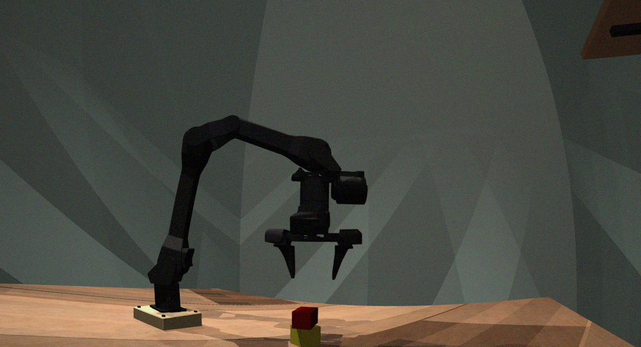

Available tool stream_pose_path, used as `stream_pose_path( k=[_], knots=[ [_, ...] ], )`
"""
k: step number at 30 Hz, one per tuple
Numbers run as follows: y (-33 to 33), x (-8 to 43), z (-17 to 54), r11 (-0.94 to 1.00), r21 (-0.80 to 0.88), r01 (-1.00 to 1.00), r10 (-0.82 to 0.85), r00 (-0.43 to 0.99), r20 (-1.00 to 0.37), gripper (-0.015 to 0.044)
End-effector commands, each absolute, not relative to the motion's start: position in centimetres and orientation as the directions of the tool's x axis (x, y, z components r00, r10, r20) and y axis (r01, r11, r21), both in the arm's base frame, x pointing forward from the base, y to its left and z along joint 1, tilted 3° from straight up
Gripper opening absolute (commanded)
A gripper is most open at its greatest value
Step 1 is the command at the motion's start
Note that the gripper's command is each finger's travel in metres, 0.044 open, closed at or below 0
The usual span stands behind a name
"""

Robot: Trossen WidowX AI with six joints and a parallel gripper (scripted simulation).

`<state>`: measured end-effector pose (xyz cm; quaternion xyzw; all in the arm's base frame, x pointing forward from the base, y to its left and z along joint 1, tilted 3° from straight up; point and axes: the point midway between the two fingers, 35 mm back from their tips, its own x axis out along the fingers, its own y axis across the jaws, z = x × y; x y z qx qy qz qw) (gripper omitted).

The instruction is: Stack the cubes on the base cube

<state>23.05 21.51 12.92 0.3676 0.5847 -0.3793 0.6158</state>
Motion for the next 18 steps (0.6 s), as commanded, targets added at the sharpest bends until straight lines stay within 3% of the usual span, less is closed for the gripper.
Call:
stream_pose_path(
  k=[1,18],
  knots=[
    [25.07,19.74,12.57,0.441,-0.004,0.897,-0.04,0.015,-0.999,0.04],
    [25.23,19.57,12.57,0.441,-0.005,0.897,-0.04,0.014,-0.999,0.04]
  ],
)
